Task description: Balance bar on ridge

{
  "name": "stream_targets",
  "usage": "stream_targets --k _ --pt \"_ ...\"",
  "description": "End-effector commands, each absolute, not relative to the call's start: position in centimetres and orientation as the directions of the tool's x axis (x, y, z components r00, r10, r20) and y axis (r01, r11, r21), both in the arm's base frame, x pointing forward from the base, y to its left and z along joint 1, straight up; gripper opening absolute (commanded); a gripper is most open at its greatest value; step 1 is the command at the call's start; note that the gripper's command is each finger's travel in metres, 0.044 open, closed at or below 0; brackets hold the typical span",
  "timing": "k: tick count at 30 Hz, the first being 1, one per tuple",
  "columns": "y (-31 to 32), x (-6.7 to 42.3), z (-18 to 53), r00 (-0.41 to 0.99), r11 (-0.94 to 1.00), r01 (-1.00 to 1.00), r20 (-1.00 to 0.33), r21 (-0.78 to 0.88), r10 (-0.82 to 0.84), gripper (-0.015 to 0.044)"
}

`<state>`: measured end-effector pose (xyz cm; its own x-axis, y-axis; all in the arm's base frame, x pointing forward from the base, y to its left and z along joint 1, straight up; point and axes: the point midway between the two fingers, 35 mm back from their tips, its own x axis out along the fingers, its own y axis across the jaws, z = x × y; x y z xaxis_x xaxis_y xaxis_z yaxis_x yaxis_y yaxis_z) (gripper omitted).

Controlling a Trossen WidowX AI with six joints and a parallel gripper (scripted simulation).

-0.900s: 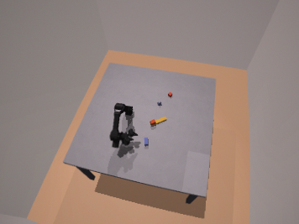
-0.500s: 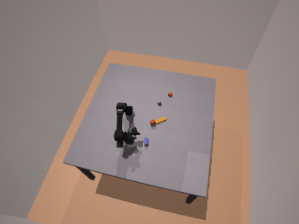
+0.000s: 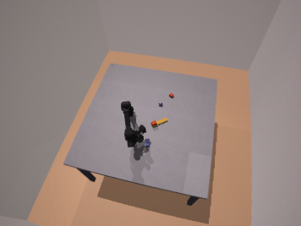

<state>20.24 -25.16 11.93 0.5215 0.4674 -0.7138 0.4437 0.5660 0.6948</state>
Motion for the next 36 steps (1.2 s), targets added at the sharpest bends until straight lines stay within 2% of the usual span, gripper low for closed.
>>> stream_targets --k 1,23,36 --pt "-24.1 21.1 11.9 0.471 0.618 0.420 -0.742 0.665 0.477 0.0315" --pt "-17.8 25.8 12.5 0.240 0.813 0.257 -0.850 0.522 0.469 0.0315" --pt "-14.4 28.0 12.9 0.113 0.921 0.038 -0.918 0.387 0.381 0.0315"
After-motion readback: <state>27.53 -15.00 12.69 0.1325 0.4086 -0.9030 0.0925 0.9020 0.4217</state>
